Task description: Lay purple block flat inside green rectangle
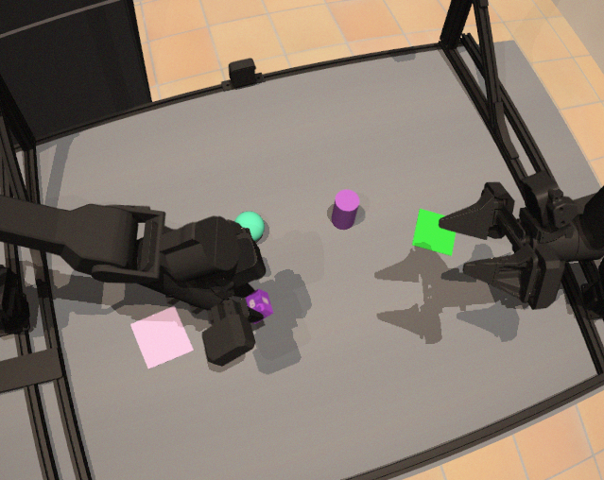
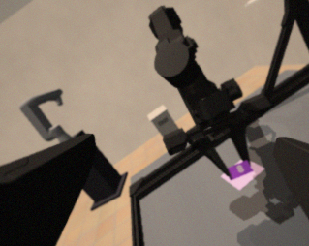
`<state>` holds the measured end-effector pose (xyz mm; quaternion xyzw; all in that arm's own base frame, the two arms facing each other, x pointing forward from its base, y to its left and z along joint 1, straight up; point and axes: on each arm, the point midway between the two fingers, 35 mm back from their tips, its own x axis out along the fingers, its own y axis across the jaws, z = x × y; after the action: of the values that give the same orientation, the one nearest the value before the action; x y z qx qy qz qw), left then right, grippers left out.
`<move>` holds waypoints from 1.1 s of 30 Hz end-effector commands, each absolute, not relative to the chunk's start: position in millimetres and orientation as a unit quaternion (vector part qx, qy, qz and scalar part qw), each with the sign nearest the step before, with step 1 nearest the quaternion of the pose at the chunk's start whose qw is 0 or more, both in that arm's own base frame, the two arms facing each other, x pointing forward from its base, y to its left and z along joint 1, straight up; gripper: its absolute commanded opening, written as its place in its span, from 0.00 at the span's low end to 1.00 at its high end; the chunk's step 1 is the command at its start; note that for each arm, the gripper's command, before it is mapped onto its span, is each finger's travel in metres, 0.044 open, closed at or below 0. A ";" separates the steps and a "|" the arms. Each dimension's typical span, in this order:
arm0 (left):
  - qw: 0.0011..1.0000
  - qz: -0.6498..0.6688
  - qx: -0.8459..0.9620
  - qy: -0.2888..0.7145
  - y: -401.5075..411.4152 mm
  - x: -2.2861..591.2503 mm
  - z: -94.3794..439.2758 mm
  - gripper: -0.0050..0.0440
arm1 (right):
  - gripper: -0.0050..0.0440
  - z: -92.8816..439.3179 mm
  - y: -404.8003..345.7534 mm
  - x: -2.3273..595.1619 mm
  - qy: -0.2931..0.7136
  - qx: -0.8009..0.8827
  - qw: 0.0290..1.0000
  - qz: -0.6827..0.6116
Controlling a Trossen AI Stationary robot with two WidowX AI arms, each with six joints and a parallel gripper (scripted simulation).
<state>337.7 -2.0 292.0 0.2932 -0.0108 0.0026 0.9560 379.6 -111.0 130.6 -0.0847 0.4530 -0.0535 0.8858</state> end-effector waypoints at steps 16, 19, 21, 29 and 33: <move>0.860 -0.006 0.511 -0.006 -8.0 349.7 264.5 1.00 | 0.10 173.6 -116.9 437.9 0.239 -0.053 0.963 -0.109; 0.853 -0.006 0.522 -0.006 -8.4 350.2 263.3 1.00 | 0.10 176.9 -117.0 440.0 0.227 -0.050 0.966 -0.111; 0.838 -0.007 0.545 -0.007 -9.3 351.3 260.9 1.00 | 0.10 183.7 -117.0 443.9 0.201 -0.045 0.972 -0.114; 0.775 -0.011 0.632 -0.010 -13.0 355.2 251.1 1.00 | 0.10 212.8 -115.8 453.8 0.098 -0.023 0.987 -0.123; 0.739 -0.013 0.673 -0.012 -14.8 356.8 246.2 1.00 | 0.10 228.2 -114.3 455.4 0.046 -0.011 0.991 -0.124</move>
<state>355.5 -12.8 255.8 0.6363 -0.0147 -0.0077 0.7712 454.9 -116.2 218.3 -0.0233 0.0893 -0.1223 0.9882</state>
